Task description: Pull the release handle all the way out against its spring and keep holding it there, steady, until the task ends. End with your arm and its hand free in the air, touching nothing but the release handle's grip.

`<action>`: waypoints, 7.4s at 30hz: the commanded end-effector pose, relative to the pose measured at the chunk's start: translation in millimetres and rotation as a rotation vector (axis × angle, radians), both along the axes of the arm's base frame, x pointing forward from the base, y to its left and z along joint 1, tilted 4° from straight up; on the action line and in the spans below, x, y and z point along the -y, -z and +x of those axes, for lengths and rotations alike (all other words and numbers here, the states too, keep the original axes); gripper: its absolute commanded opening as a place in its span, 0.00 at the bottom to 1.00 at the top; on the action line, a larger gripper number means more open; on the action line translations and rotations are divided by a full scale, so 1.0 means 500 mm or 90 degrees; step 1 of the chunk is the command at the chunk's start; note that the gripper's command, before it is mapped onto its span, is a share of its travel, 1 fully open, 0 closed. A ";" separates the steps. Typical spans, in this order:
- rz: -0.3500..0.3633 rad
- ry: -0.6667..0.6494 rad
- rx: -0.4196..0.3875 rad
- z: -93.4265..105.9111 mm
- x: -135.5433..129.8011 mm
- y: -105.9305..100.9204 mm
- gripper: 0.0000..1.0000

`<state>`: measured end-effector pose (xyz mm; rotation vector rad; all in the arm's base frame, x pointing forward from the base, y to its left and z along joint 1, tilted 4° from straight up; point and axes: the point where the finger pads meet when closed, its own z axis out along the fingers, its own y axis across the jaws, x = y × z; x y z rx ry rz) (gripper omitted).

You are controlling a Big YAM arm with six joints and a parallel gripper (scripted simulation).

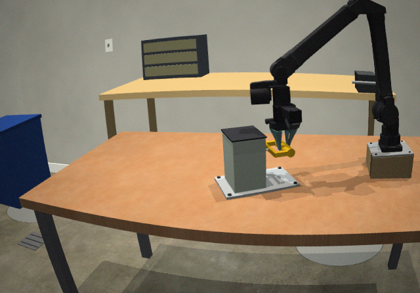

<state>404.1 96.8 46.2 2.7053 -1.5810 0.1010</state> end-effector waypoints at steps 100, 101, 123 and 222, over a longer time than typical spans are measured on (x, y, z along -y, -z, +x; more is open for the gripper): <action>0.003 -0.010 0.001 -0.121 0.065 -0.013 0.00; 0.003 -0.010 -0.001 -0.124 0.066 -0.013 0.00; -0.004 -0.003 -0.026 -0.154 0.084 -0.017 0.00; -0.007 0.001 -0.033 -0.172 0.094 -0.019 0.00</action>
